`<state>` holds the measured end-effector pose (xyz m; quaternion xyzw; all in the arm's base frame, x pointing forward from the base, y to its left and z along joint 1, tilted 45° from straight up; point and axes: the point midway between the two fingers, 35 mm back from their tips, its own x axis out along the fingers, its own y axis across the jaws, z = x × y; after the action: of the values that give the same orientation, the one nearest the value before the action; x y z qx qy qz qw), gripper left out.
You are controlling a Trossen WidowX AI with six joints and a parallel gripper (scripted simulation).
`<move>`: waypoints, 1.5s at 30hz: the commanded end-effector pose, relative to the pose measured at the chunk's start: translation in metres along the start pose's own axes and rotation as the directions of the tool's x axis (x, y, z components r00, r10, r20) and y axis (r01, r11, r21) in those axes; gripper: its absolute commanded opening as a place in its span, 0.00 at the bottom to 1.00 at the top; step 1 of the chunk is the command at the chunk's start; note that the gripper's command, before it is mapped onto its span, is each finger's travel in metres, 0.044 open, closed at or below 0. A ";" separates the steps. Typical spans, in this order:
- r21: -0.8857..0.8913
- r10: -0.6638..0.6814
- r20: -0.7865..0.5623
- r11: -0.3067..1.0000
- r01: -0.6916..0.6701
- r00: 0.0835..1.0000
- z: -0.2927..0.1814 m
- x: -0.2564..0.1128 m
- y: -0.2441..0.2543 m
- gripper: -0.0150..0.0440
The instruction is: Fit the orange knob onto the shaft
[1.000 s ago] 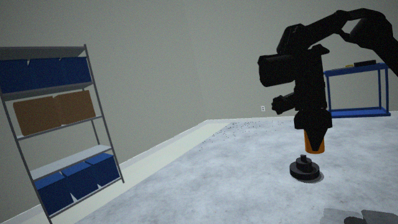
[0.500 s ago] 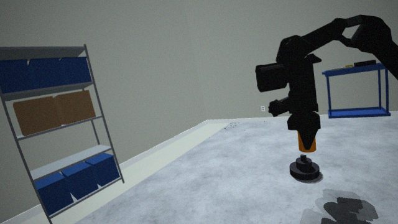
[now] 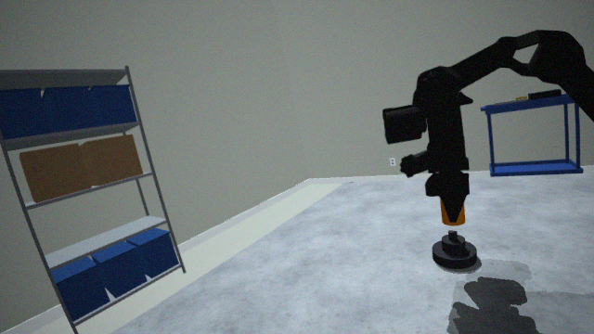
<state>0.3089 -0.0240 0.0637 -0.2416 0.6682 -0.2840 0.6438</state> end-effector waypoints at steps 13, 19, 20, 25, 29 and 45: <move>0.001 -0.017 0.008 1.000 0.017 1.000 0.005 0.015 -0.026 0.25; 0.001 -0.018 0.008 1.000 0.018 1.000 0.005 0.033 -0.026 0.25; 0.001 -0.018 0.008 1.000 0.018 1.000 0.005 0.033 -0.026 0.25; 0.007 -0.018 0.008 1.000 0.018 1.000 0.005 0.029 -0.026 0.25; 0.007 -0.018 0.008 1.000 0.018 1.000 0.007 0.028 -0.026 0.25; 0.007 -0.018 0.008 1.000 0.018 1.000 0.007 0.032 -0.027 0.25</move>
<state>0.3121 -0.0665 0.0588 -0.2448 0.6634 -0.2918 0.6441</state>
